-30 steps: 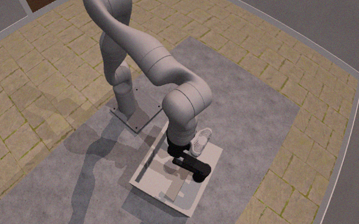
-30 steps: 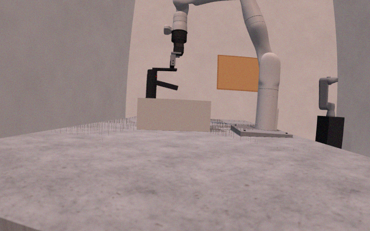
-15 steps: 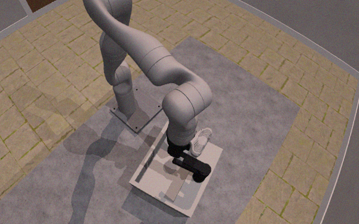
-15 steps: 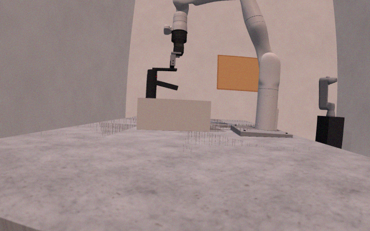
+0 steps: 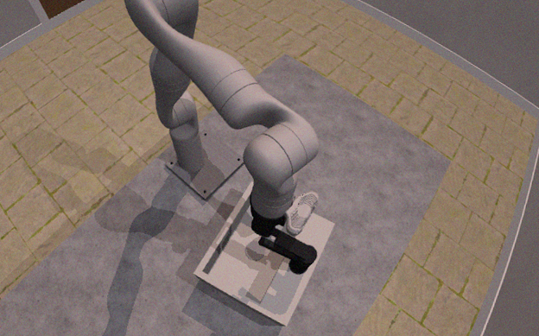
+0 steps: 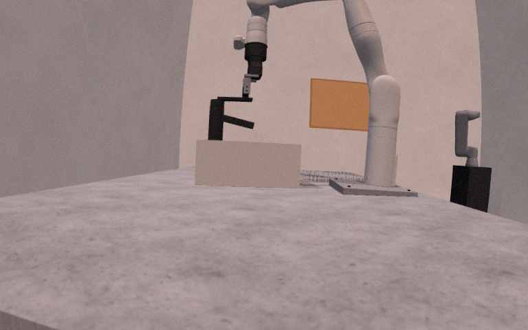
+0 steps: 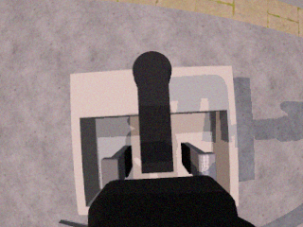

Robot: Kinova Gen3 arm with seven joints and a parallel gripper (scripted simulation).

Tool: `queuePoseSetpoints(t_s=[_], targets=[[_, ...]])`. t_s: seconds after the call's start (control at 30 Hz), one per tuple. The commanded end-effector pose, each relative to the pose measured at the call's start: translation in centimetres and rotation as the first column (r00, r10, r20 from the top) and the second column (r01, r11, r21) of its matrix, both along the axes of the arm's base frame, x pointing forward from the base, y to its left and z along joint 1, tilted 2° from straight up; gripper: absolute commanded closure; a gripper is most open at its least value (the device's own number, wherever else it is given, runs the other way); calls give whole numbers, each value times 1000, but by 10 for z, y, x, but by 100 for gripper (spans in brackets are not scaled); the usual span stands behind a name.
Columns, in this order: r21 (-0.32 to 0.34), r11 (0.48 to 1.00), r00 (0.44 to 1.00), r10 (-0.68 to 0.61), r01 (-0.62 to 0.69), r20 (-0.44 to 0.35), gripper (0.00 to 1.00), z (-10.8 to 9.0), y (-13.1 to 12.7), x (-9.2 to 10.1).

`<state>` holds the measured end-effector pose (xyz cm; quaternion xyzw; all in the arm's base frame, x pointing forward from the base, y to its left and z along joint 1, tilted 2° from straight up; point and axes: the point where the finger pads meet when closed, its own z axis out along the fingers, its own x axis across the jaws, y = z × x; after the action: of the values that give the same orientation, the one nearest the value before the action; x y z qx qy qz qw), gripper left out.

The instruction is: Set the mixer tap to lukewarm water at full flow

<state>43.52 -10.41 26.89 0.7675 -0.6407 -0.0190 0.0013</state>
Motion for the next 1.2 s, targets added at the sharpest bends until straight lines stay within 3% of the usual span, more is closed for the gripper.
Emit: queuePoseSetpoints(t_s=[0.0,1.17], targets=[[0,1000,1000,0,0,2,0,1,0,0],[0,1000,1000,0,0,2,0,-14,0,0]])
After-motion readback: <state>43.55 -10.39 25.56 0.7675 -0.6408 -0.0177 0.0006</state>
